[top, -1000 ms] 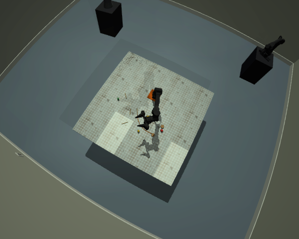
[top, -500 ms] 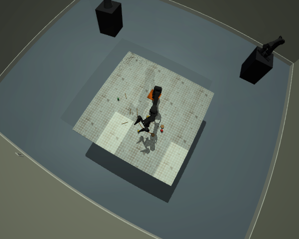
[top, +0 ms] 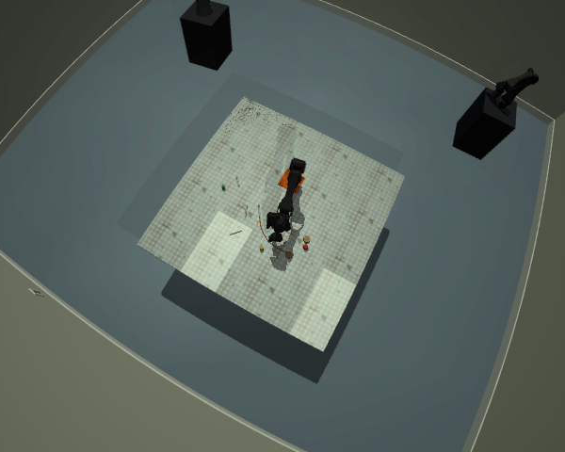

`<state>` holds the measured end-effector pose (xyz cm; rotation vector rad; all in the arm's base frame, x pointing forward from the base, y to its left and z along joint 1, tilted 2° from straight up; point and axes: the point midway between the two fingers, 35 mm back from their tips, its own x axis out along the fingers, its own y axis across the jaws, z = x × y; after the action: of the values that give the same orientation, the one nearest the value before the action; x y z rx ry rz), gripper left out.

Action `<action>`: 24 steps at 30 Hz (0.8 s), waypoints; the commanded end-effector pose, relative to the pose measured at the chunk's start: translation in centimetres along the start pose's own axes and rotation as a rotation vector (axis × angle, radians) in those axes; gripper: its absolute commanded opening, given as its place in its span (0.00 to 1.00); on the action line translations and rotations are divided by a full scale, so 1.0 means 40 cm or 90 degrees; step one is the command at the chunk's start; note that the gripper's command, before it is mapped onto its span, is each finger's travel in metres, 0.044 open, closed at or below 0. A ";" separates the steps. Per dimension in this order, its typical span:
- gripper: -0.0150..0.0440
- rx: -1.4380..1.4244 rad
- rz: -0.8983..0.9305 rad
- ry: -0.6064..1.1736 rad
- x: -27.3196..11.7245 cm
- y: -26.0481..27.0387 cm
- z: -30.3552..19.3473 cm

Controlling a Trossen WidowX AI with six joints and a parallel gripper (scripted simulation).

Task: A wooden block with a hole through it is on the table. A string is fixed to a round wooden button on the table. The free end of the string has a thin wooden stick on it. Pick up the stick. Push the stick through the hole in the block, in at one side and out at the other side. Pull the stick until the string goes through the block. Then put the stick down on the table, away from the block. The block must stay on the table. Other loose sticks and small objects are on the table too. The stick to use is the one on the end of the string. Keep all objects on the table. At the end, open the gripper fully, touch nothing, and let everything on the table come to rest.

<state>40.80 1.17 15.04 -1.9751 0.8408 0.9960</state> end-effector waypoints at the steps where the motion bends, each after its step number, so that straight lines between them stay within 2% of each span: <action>1: 1.00 0.144 0.143 -0.170 -0.010 0.161 0.123; 5: 1.00 0.233 0.240 -0.247 -0.039 0.243 0.185; 24: 1.00 0.246 0.246 -0.247 -0.040 0.246 0.187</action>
<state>29.58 2.87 10.12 -1.2837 1.1052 1.2817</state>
